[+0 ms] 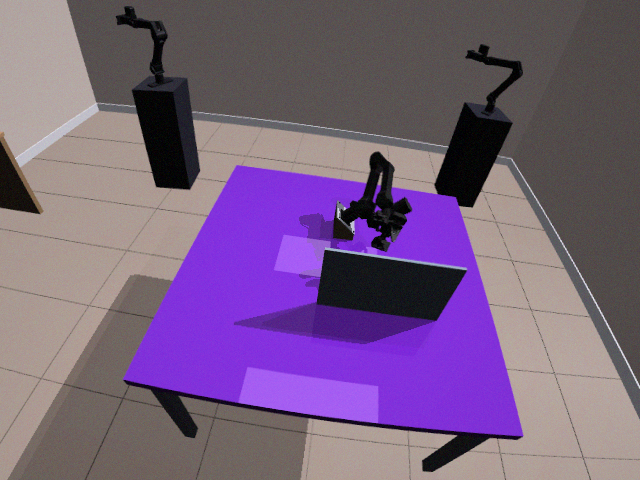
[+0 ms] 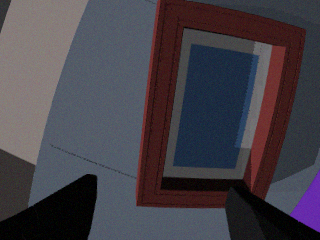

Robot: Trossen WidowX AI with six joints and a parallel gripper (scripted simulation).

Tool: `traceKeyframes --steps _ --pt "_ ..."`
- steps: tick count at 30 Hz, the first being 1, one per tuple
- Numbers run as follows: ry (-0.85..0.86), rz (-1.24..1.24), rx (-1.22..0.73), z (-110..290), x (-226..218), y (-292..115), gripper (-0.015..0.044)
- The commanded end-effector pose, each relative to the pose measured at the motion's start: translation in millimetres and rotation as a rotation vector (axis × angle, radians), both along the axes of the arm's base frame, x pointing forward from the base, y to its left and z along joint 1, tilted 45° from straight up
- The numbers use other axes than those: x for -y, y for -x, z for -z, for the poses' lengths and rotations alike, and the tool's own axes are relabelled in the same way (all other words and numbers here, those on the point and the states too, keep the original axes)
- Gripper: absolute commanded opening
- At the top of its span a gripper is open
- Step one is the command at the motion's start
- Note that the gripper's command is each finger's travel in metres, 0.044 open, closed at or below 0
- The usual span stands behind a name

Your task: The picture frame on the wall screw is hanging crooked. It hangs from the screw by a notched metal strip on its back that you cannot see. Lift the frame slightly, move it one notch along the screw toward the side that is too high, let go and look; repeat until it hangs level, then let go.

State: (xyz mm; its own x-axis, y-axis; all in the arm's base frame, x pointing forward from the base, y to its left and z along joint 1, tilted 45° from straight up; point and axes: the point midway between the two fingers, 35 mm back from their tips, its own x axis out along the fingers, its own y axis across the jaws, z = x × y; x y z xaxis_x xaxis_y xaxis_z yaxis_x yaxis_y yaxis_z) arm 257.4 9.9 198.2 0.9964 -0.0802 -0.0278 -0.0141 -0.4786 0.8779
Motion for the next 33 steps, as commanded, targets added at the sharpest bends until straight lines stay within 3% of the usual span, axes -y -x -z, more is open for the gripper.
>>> traceKeyframes --steps 1,13,27,33 --pt "-0.002 0.003 -0.001 1.8 -0.3 -1.3 0.0260" --pt "-0.002 0.003 -0.001 -0.1 -1.6 -2.0 0.0260" --pt "-0.001 0.003 0.002 1.6 4.3 -75.5 0.0260" --pt "-0.001 0.003 0.002 3.0 5.1 -79.4 0.0260"
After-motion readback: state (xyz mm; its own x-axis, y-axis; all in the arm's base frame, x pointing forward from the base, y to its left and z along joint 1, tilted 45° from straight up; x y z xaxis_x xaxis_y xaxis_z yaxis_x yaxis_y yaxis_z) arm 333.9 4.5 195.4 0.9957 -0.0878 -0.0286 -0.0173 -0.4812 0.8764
